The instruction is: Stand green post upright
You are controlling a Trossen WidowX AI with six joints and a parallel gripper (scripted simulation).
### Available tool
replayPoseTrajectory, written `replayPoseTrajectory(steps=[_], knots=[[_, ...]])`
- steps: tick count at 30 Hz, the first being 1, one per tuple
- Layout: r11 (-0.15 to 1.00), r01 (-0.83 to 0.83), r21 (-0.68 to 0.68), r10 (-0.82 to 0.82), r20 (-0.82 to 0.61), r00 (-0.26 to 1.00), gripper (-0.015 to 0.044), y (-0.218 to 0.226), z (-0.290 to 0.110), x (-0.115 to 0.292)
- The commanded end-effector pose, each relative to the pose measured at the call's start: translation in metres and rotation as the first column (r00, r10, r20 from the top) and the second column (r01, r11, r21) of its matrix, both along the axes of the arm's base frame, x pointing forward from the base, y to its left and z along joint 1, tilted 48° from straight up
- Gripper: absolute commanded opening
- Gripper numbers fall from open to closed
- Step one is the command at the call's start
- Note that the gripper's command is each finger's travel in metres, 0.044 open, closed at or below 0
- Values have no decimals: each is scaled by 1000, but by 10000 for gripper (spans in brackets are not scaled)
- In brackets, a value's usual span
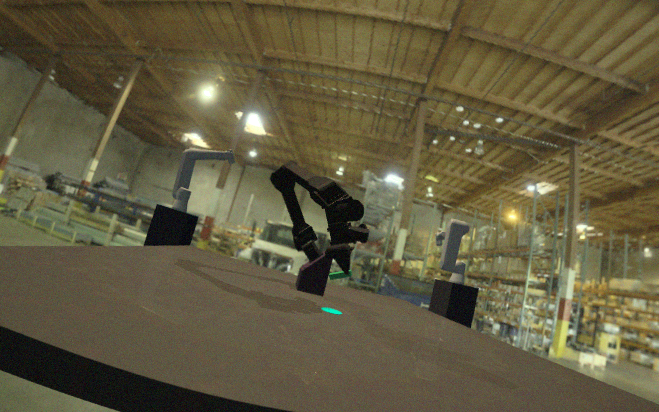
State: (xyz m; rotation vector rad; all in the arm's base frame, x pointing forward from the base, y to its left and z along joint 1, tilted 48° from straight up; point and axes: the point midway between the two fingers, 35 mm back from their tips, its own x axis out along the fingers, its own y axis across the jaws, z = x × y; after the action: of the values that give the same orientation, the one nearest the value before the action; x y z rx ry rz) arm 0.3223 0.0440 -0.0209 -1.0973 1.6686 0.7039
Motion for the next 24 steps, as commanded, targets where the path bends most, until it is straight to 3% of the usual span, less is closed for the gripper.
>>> replayPoseTrajectory(steps=[1, 24], knots=[[999, -3, 37, 3, 2, 1000, 22, 0, 0, -2], [979, -12, 204, 6, 30, 1000, 22, -1, -3, -3]])
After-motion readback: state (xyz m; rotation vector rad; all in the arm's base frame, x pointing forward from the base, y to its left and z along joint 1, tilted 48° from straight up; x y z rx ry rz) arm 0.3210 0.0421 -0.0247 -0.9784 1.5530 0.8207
